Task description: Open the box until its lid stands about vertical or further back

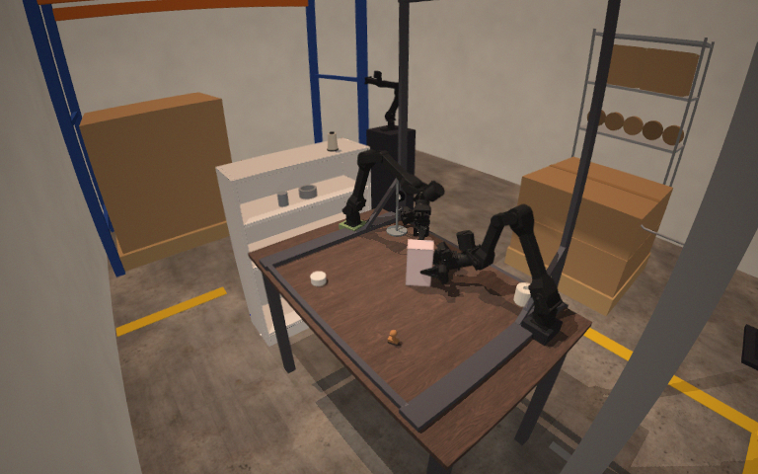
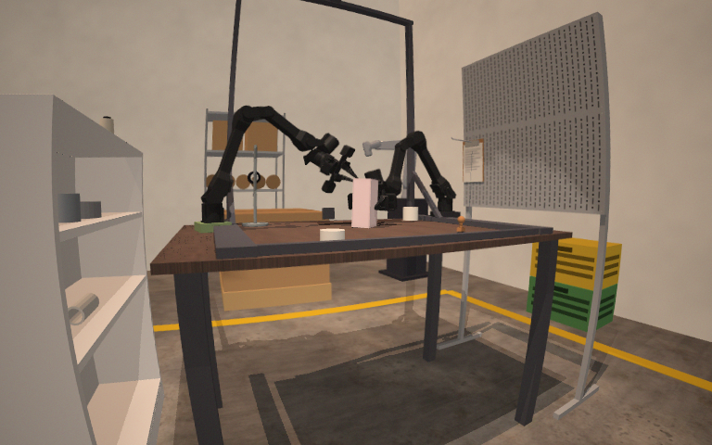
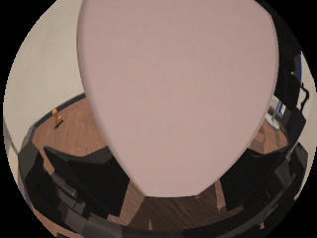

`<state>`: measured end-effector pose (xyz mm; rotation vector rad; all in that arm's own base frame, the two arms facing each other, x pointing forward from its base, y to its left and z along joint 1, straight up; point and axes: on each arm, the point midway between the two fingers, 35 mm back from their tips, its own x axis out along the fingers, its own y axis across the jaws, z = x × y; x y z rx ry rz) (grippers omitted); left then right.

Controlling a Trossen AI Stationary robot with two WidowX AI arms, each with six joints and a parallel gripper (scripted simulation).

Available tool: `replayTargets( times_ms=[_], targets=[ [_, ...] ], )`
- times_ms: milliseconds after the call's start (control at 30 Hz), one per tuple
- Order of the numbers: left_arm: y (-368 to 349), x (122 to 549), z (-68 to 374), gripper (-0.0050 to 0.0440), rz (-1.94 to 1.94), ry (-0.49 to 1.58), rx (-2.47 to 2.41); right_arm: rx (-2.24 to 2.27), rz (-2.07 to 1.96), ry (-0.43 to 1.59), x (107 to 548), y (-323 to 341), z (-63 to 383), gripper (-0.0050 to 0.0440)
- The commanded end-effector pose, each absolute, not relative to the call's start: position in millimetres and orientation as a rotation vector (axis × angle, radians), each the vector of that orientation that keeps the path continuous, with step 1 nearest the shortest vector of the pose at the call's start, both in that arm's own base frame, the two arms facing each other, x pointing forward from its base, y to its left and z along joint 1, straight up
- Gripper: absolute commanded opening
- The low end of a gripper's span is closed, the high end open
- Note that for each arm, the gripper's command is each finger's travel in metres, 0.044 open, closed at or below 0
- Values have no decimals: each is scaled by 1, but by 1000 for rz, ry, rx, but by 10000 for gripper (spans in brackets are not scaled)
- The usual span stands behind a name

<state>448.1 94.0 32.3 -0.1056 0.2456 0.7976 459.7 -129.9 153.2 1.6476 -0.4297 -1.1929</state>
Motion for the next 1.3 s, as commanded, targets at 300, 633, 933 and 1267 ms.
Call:
replayTargets(
  times_ms=[300, 633, 933, 1267],
  targets=[
    [92, 453, 43, 315, 788, 220, -116, 1678, -1157, -464, 458, -123, 180, 50],
    [92, 453, 43, 315, 788, 220, -116, 1680, -1156, -464, 456, -120, 185, 50],
    [92, 453, 43, 315, 788, 220, -116, 1680, -1156, -464, 456, -119, 182, 50],
    [92, 453, 43, 315, 788, 220, -116, 1680, -1156, -464, 457, -119, 174, 50]
  ],
)
